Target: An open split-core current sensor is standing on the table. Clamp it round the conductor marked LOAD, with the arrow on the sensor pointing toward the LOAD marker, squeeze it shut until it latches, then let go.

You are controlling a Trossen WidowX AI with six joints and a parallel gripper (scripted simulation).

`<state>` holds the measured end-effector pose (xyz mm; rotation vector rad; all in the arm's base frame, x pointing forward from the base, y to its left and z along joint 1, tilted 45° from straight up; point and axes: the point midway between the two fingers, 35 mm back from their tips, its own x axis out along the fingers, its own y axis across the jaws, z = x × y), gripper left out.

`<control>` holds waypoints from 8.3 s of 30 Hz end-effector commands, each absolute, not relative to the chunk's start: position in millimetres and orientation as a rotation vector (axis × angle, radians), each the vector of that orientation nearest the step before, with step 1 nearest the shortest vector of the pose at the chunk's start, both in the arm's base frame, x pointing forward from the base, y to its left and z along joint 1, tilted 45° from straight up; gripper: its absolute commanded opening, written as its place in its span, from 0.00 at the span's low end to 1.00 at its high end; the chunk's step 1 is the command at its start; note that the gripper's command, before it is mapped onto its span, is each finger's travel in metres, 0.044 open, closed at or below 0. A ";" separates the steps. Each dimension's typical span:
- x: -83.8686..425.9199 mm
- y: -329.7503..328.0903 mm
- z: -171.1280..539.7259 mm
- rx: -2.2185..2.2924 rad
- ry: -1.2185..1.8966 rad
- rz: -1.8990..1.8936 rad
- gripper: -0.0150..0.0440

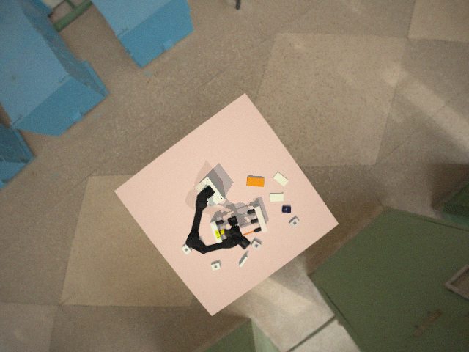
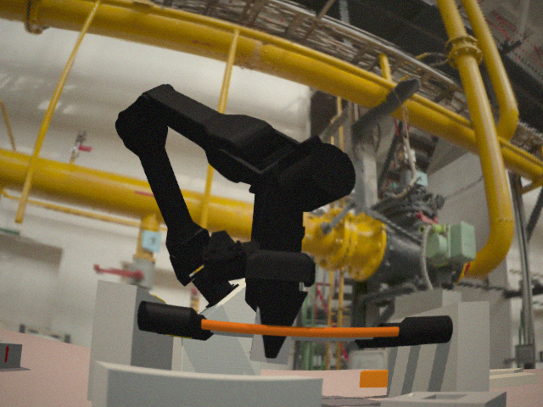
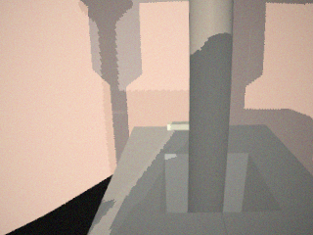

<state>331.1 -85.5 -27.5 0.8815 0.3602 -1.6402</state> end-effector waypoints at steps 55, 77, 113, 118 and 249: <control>331.7 -82.9 -24.9 0.884 0.358 -1.635 0.29; 333.0 -83.1 -24.0 0.882 0.359 -1.638 0.25; 332.6 -83.5 -24.8 0.882 0.360 -1.638 0.71; 332.6 -83.5 -24.8 0.882 0.360 -1.638 0.71; 215.3 -75.3 124.0 -0.712 0.921 0.069 1.00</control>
